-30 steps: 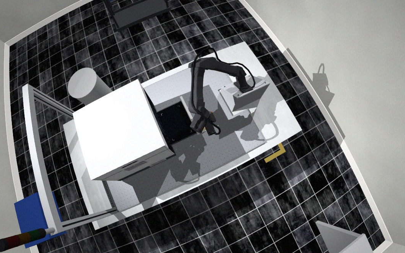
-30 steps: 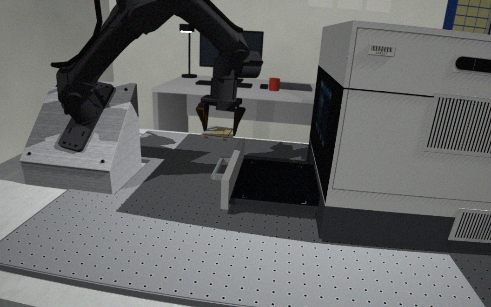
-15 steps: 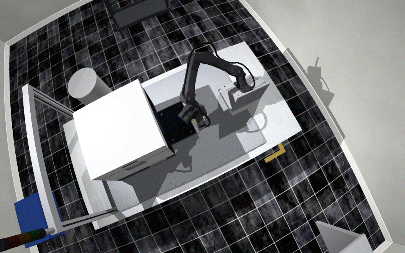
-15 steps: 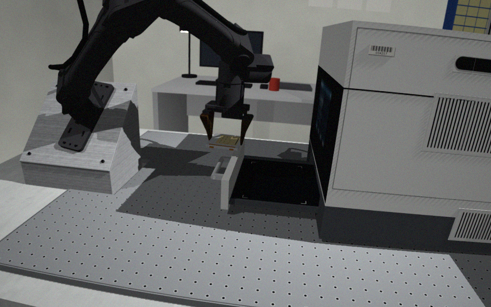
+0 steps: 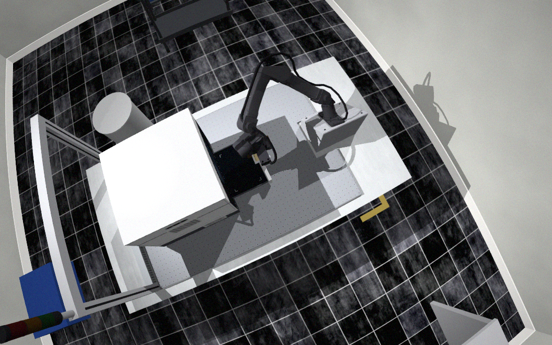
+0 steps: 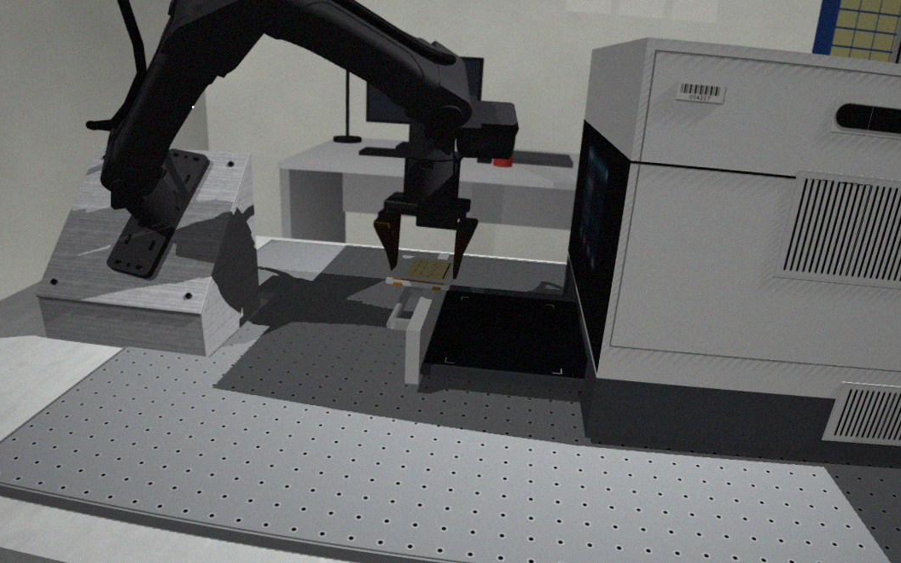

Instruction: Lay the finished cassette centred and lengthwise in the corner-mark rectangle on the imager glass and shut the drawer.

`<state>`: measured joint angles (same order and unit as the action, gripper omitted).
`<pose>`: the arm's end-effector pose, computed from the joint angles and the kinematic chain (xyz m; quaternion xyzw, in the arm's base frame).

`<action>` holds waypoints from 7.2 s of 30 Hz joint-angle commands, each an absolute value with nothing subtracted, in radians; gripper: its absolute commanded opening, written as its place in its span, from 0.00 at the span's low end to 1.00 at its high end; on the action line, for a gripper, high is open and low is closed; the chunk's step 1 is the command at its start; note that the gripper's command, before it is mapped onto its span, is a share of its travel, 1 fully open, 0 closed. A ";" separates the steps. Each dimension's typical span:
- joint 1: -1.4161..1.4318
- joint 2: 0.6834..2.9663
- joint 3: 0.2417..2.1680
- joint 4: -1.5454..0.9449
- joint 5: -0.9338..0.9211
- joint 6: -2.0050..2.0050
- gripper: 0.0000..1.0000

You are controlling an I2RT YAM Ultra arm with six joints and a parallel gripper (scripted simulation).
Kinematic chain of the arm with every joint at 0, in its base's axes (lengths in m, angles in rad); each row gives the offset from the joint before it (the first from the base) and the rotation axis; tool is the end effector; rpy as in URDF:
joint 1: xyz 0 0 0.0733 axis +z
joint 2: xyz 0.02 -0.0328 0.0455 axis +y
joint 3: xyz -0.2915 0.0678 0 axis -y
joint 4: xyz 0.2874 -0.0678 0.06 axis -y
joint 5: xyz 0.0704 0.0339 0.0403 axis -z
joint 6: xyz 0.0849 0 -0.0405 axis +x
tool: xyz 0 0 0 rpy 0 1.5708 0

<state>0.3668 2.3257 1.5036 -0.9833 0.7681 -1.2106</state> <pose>0.4208 0.0997 0.0336 0.6841 -0.6178 0.2950 0.2514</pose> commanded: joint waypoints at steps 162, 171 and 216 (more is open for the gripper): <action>0.347 2.641 2.147 -1.233 0.769 -1.315 0.00; 0.332 2.647 2.082 -1.169 0.774 -1.338 0.00; 0.271 2.652 2.020 -1.004 0.778 -1.424 0.00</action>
